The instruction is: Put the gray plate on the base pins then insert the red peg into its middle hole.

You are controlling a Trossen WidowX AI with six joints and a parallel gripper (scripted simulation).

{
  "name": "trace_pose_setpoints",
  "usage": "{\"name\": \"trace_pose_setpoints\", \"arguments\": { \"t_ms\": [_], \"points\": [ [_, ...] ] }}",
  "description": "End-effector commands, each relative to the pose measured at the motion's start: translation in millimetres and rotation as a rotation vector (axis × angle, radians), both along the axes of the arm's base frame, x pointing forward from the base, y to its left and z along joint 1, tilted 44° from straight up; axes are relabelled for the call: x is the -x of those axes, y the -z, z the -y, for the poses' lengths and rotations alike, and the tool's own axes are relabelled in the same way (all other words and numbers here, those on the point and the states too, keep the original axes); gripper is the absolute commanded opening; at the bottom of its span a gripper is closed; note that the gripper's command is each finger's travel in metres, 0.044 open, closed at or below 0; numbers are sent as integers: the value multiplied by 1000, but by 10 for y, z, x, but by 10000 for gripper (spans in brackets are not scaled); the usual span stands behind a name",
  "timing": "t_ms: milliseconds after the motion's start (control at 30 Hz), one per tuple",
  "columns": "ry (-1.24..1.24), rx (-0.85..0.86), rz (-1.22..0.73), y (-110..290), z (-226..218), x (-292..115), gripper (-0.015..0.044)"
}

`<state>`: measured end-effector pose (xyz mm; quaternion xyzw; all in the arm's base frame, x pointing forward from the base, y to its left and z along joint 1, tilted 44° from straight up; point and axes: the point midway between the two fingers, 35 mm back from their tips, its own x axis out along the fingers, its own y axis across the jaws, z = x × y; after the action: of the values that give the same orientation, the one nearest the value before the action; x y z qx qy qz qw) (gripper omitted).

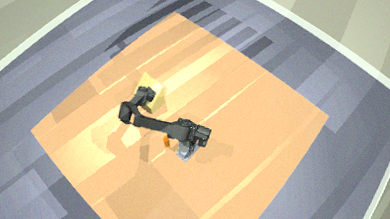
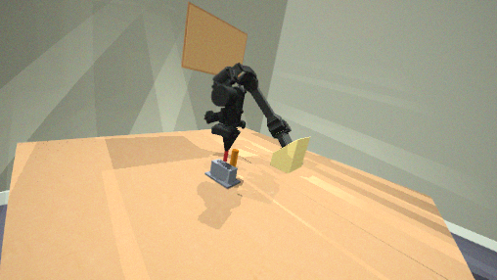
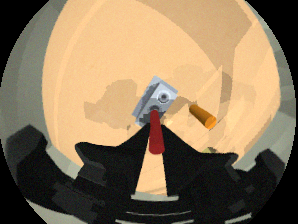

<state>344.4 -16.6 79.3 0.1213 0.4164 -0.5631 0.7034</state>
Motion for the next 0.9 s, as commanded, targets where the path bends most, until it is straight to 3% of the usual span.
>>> {"name": "trace_pose_setpoints", "arguments": {
  "t_ms": [0,867],
  "points": [
    [-6,5,-3,-13,5,-3,0],
    [0,0,0,-1,0,-20,0]
  ]
}}
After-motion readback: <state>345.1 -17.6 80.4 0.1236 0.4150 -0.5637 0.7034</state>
